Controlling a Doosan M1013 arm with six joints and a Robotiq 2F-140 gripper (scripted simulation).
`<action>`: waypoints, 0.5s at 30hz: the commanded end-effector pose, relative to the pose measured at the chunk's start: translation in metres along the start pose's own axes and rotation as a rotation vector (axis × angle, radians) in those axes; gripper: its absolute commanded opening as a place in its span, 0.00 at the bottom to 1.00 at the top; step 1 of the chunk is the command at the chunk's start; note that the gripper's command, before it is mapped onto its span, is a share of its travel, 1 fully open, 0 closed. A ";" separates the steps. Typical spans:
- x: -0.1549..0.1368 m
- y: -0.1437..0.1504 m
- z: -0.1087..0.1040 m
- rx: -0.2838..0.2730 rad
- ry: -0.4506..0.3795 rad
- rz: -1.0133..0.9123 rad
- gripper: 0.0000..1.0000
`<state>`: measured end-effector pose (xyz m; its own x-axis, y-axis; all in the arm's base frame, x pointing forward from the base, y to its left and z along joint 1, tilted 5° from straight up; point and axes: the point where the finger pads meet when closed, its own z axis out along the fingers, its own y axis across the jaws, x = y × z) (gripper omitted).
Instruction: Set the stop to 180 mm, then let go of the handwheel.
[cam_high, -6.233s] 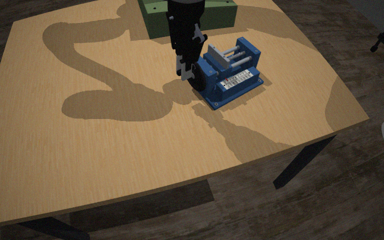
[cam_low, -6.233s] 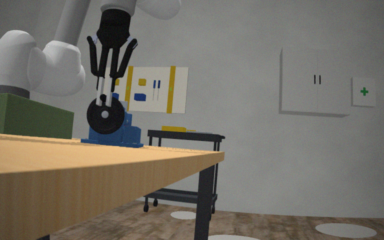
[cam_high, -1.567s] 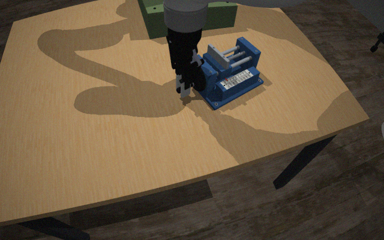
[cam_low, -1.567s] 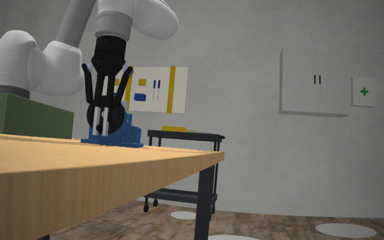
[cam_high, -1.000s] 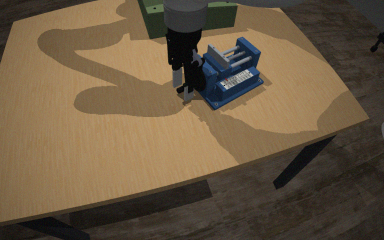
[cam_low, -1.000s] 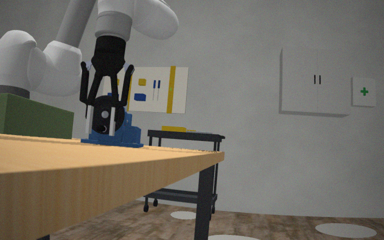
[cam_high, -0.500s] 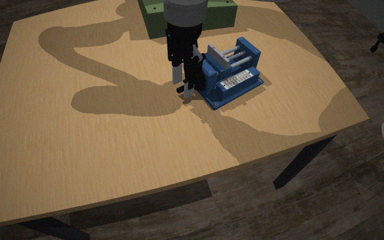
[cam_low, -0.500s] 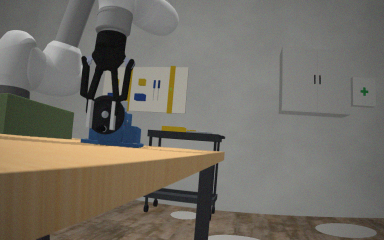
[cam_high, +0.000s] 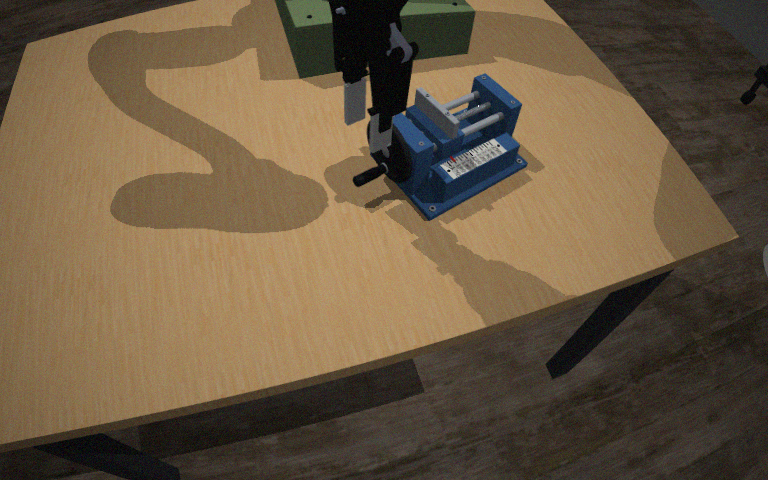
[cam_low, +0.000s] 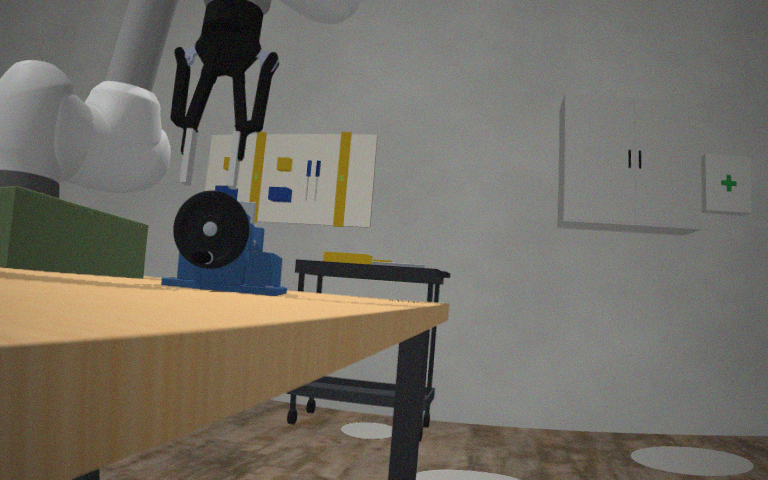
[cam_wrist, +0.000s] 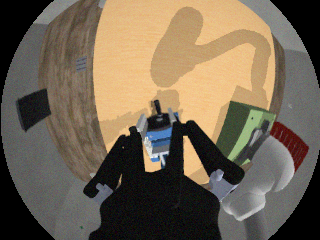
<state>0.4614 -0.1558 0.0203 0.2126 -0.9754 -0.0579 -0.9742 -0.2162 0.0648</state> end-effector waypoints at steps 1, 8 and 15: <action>0.000 0.000 -0.001 0.001 0.000 0.000 0.33; 0.000 0.000 -0.003 0.001 0.000 0.000 0.33; 0.000 0.000 -0.032 0.001 0.000 0.000 0.33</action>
<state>0.4639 -0.1570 0.0488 0.2123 -0.9755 -0.0577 -0.9744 -0.2158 0.0637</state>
